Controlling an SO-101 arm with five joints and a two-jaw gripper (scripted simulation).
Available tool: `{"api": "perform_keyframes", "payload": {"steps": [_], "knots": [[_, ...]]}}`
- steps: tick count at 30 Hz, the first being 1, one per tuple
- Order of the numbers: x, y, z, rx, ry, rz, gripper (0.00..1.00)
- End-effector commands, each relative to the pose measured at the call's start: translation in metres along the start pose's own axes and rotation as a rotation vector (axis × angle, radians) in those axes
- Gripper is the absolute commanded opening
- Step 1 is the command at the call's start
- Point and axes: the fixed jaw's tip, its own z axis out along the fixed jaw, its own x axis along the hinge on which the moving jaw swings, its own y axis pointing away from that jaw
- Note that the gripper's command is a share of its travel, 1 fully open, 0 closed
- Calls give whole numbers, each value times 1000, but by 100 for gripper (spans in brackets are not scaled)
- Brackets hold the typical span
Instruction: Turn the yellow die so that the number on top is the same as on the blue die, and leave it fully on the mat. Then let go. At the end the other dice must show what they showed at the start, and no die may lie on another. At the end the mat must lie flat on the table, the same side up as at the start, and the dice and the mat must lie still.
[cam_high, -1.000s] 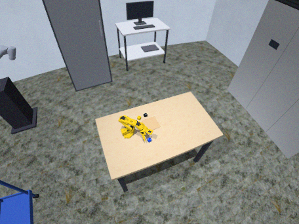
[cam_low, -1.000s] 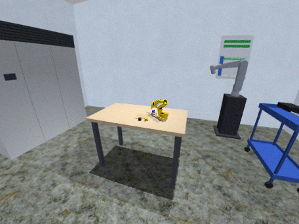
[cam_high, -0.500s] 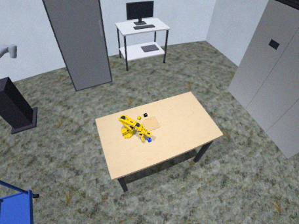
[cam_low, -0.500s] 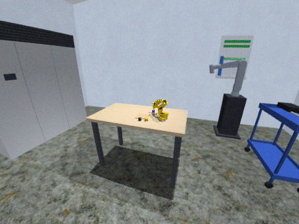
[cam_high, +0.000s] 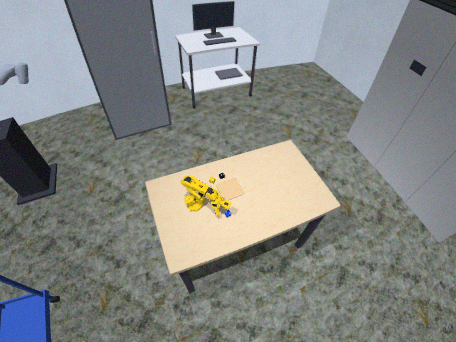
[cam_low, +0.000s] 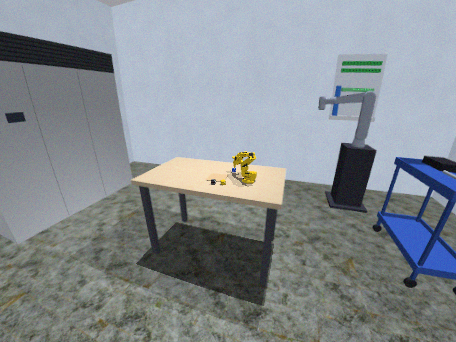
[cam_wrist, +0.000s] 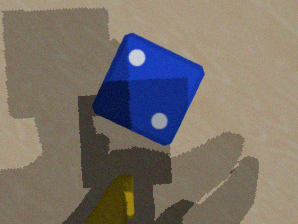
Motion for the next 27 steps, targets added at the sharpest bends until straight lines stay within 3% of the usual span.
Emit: {"api": "perform_keyframes", "payload": {"steps": [1, 2, 27], "knots": [[-11, 0, -5, -3, -48, -1, 35], [-21, 1, -10, -4, -94, -2, 35], [-21, 1, -10, -4, -94, -2, 35]]}}
